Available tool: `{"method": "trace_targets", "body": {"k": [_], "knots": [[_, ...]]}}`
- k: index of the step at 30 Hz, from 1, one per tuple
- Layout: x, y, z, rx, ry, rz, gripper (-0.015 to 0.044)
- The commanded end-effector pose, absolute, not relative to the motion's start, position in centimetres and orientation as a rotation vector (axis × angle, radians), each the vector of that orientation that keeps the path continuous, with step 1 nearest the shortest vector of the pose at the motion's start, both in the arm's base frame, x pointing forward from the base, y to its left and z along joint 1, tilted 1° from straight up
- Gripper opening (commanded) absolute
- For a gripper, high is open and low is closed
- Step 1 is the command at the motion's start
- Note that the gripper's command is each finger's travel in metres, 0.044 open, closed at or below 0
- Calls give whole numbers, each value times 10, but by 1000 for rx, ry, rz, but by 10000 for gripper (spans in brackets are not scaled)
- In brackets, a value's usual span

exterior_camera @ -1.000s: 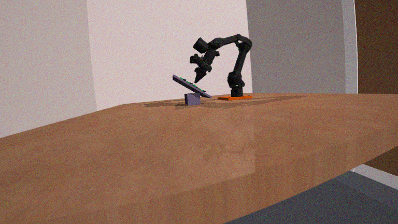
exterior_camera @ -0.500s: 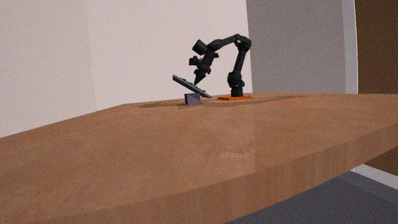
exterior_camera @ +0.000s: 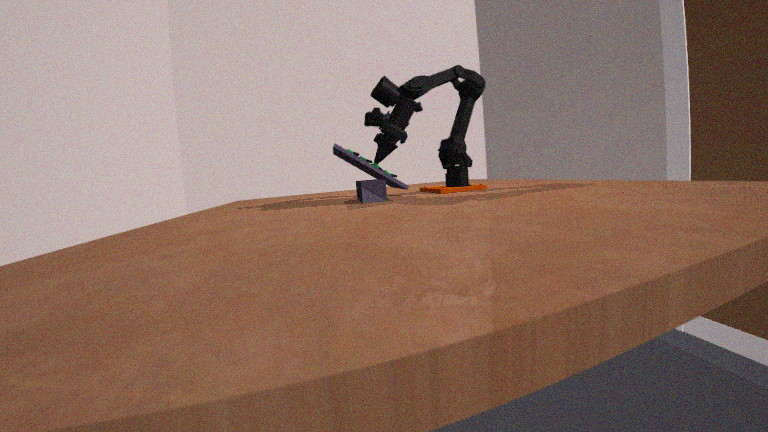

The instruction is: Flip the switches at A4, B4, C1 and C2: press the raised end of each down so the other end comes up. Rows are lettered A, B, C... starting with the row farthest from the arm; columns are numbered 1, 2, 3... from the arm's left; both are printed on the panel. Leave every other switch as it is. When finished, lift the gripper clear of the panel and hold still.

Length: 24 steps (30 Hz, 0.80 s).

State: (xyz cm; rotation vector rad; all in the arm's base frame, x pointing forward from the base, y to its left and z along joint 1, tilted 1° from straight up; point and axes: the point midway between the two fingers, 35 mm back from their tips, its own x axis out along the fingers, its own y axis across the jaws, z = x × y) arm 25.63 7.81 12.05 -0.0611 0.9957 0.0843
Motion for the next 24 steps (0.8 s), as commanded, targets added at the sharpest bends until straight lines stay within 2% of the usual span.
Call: {"method": "trace_targets", "body": {"k": [1, 24], "knots": [[257, 79, 120, -62, 996, 89, 0], [258, 79, 117, -62, 996, 89, 0]]}}
